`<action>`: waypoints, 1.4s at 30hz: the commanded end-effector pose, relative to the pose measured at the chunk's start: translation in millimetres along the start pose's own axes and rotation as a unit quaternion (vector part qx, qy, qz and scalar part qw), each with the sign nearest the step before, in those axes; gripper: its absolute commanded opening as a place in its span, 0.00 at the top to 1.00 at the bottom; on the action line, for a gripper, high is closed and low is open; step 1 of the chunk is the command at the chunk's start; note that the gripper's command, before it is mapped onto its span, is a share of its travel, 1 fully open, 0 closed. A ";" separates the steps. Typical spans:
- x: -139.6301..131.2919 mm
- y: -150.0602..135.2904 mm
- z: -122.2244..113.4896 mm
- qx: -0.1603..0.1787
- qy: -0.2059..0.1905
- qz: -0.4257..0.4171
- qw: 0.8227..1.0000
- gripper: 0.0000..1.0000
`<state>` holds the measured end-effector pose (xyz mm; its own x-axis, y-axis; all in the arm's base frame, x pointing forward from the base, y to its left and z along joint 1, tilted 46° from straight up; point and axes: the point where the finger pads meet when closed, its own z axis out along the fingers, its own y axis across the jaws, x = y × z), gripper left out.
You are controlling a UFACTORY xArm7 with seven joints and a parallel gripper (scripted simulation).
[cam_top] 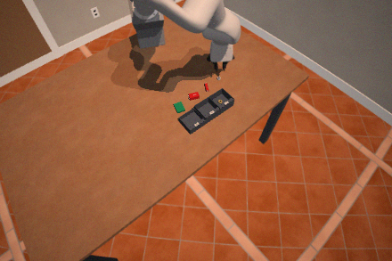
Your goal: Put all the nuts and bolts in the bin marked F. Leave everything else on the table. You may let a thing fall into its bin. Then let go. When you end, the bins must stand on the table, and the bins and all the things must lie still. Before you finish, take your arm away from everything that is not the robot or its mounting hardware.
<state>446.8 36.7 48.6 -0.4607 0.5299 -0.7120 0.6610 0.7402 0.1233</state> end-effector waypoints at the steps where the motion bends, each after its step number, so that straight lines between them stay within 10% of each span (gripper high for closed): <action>1: 0.5 1.2 -0.9 0.001 0.002 -0.079 0.997 0.70; 23: 0.5 1.2 -0.9 0.007 0.007 -0.357 0.934 0.70; 42: 0.5 1.2 -0.8 0.007 0.007 -0.357 0.934 0.70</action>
<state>446.6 36.9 48.4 -0.7957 -0.0897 -0.5990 0.1922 0.9005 -0.3902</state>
